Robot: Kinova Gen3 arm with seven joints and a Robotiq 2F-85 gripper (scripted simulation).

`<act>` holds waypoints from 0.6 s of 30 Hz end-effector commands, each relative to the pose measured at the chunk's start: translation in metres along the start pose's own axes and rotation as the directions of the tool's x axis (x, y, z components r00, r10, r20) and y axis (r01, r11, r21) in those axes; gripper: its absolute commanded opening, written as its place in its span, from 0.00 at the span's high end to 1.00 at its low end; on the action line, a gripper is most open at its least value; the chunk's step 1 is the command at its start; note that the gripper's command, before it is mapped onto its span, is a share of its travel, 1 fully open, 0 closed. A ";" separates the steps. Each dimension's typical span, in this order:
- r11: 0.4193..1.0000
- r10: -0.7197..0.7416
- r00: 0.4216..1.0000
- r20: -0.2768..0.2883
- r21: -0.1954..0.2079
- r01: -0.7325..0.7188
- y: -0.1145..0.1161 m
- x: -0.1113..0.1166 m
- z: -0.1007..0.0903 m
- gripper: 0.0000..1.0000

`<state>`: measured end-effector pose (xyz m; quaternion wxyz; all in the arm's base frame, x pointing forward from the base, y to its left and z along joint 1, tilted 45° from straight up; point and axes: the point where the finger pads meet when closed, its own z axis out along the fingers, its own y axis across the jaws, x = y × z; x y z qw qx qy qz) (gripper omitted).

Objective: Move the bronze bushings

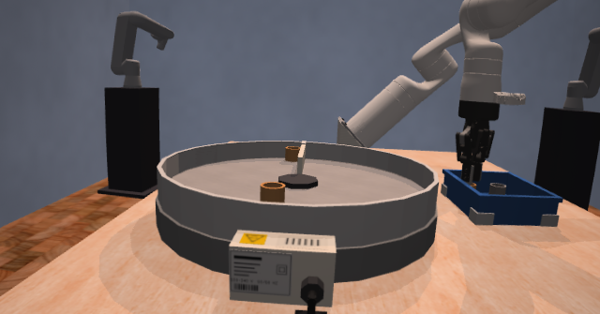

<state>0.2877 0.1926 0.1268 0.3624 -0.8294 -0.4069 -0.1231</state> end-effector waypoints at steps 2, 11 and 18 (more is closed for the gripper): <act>1.000 0.000 1.000 -0.001 -0.001 0.000 0.000 0.000 0.000 0.61; 1.000 0.000 1.000 -0.001 -0.001 0.000 0.000 0.000 0.001 0.61; 1.000 0.000 1.000 -0.001 -0.001 0.000 0.000 0.000 0.011 0.61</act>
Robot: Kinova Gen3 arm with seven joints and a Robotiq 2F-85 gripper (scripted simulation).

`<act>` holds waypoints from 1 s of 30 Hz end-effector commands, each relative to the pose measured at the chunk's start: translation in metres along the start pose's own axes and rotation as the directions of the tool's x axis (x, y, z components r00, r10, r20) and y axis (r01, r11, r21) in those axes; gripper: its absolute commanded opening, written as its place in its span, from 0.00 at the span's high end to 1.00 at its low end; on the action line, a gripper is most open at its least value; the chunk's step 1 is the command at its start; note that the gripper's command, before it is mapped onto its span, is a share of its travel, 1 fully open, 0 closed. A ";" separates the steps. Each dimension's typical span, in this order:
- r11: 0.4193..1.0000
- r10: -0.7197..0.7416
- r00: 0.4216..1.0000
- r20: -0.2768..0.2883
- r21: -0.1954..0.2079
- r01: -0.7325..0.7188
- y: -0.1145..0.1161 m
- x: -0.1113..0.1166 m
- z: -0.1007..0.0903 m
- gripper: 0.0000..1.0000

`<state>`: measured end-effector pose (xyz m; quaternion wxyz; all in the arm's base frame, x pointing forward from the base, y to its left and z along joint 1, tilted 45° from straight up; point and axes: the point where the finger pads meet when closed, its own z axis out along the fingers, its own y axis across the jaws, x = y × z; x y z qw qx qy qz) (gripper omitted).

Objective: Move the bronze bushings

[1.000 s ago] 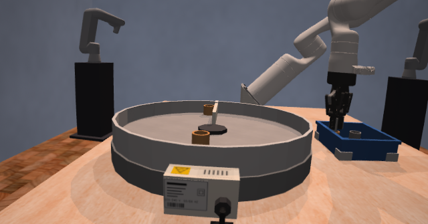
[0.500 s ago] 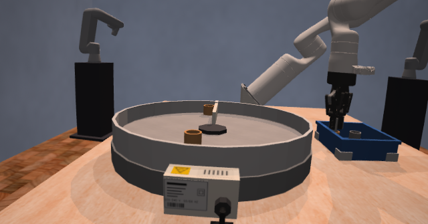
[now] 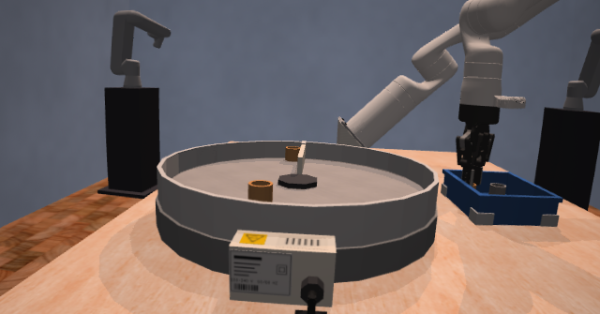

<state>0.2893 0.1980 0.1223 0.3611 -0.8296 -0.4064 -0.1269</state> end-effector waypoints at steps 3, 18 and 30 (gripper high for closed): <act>1.000 0.002 1.000 0.005 0.004 -0.002 -0.001 -0.002 0.007 0.61; 1.000 0.002 1.000 0.005 0.004 -0.002 -0.001 -0.002 0.013 0.61; 1.000 0.002 1.000 0.005 0.004 -0.002 -0.001 -0.002 0.013 0.61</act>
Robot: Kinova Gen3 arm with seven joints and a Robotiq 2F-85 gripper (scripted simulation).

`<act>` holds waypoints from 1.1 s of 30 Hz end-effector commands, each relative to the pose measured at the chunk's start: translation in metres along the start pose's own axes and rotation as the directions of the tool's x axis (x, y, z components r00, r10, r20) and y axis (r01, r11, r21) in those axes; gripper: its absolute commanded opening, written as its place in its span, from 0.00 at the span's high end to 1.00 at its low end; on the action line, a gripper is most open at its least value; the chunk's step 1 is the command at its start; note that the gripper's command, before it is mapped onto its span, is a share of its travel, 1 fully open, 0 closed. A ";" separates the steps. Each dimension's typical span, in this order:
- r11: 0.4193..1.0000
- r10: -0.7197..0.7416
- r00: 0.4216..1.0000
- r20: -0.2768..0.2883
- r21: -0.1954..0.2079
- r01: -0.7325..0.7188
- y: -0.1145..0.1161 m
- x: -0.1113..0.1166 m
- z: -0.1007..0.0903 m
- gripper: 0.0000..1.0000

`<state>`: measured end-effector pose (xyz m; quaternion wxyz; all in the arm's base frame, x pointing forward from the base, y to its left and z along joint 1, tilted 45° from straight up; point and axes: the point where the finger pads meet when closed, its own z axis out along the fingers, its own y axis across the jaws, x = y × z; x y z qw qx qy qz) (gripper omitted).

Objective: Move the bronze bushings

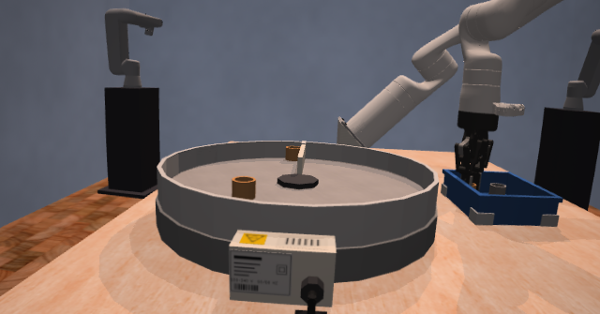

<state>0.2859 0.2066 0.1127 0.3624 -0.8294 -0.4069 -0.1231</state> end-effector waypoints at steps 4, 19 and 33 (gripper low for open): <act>1.000 0.000 1.000 -0.001 -0.001 0.000 0.000 0.000 0.000 0.61; 1.000 0.000 1.000 -0.001 -0.001 0.000 0.000 0.000 0.000 1.00; 1.000 0.000 1.000 -0.001 -0.001 0.000 0.000 0.000 0.000 1.00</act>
